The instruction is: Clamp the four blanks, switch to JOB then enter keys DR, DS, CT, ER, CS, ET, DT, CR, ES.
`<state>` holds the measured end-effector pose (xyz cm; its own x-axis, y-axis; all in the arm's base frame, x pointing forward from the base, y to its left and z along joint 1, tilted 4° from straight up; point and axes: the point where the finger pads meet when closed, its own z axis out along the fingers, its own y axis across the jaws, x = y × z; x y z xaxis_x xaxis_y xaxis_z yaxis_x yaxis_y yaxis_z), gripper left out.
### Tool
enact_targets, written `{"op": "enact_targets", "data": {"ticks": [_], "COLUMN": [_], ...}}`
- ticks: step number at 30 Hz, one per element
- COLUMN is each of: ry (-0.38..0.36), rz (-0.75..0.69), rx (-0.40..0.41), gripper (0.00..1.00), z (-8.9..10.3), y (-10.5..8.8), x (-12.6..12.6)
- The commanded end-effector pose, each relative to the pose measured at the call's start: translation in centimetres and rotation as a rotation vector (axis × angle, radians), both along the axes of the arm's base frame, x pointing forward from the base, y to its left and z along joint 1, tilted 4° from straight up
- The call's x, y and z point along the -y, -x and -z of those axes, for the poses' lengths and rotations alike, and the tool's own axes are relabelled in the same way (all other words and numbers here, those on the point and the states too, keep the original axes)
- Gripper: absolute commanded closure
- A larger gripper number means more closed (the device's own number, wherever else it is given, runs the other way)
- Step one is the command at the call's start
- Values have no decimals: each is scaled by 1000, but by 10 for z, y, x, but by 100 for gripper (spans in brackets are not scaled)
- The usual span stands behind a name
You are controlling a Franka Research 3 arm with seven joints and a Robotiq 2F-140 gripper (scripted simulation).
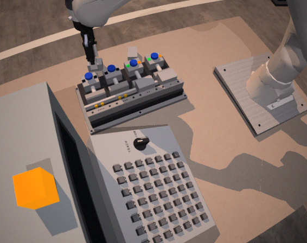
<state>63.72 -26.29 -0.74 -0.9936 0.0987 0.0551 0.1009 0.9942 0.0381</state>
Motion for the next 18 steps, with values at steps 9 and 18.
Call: {"op": "enact_targets", "data": {"ticks": [9,18], "ry": [-2,-2], "rz": [-2,-2], "rx": [3,3], "gripper": [60,60], "z": [6,7], "y": [0,0], "x": [0,0]}}
